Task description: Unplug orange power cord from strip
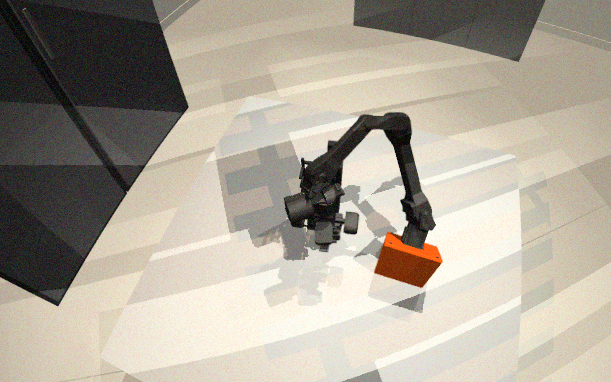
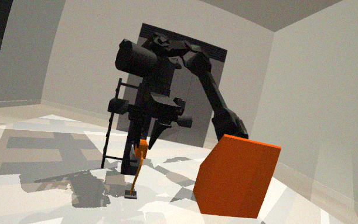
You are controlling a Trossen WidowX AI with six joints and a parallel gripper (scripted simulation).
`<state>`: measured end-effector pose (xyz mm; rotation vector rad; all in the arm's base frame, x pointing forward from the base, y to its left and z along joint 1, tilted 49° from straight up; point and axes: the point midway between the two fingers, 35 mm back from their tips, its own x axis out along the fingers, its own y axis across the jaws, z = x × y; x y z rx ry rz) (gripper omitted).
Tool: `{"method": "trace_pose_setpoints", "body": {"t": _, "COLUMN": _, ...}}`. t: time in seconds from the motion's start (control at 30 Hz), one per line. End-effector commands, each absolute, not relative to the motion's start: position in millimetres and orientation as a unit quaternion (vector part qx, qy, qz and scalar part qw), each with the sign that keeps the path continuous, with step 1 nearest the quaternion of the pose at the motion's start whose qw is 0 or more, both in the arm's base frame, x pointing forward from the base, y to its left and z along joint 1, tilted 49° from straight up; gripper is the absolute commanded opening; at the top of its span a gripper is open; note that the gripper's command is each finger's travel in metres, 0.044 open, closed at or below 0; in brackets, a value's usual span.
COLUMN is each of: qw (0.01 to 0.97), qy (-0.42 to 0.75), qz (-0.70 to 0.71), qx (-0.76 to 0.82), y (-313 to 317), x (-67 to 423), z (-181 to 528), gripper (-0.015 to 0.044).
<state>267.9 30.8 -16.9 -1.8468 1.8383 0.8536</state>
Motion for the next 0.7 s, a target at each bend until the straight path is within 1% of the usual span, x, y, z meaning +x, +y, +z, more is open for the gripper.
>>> {"method": "trace_pose_setpoints", "body": {"t": 0.0, "qw": 0.202, "qy": 0.656, "qz": 0.302, "qx": -0.661, "y": 27.4, "x": 270.2, "z": -13.6, "gripper": 0.0131}}
{"method": "trace_pose_setpoints", "body": {"t": 0.27, "qw": 0.202, "qy": 0.656, "qz": 0.302, "qx": -0.661, "y": 29.5, "x": 270.1, "z": -15.1, "gripper": 0.0341}}
{"method": "trace_pose_setpoints", "body": {"t": 0.4, "qw": 0.204, "qy": 0.655, "qz": 0.304, "qx": -0.661, "y": 56.6, "x": 267.4, "z": -34.3, "gripper": 0.044}}
{"method": "trace_pose_setpoints", "body": {"t": 0.5, "qw": 0.204, "qy": 0.655, "qz": 0.303, "qx": -0.661, "y": 75.4, "x": 263.0, "z": -48.5, "gripper": 0.044}}
{"method": "trace_pose_setpoints", "body": {"t": 0.67, "qw": 0.204, "qy": 0.655, "qz": 0.303, "qx": -0.661, "y": 76.9, "x": 262.5, "z": -49.6, "gripper": 0.044}}
